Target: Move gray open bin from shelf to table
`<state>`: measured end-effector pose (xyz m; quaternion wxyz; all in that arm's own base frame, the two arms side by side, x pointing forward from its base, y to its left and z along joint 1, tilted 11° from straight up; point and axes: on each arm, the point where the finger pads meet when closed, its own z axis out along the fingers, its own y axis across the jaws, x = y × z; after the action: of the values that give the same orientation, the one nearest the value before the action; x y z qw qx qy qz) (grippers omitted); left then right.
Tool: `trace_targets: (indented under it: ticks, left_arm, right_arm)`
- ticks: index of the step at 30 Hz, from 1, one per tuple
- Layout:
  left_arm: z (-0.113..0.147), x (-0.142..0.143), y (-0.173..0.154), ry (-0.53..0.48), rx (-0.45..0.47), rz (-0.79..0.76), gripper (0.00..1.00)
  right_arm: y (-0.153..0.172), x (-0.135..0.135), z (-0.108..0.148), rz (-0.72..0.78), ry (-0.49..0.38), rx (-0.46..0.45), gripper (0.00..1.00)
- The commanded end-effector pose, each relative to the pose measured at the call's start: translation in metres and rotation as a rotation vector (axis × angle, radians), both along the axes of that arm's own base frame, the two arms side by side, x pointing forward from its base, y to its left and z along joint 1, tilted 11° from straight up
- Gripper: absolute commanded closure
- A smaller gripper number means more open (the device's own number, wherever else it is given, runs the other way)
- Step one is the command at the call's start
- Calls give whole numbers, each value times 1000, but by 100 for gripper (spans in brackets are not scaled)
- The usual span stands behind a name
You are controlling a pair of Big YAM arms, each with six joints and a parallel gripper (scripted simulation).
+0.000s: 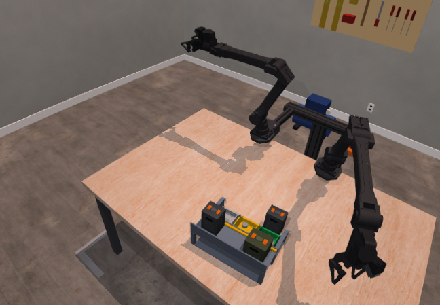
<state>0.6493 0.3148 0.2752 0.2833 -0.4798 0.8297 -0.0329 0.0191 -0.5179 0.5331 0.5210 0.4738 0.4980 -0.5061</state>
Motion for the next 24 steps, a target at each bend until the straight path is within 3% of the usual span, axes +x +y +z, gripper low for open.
trace_targets:
  ticks: [1,2,13,24]
  left_arm:
    - [75,3,2,-91,45,0,0]
    - [43,11,6,-46,23,0,0]
    - [58,3,1,-52,29,-6,0]
    - [53,-2,-16,-44,38,-47,0]
  right_arm:
    - [7,-7,11,-14,-11,-30,0]
    - [7,-7,11,-14,-11,-30,0]
    - [7,-7,11,-14,-11,-30,0]
    - [7,-7,11,-14,-11,-30,0]
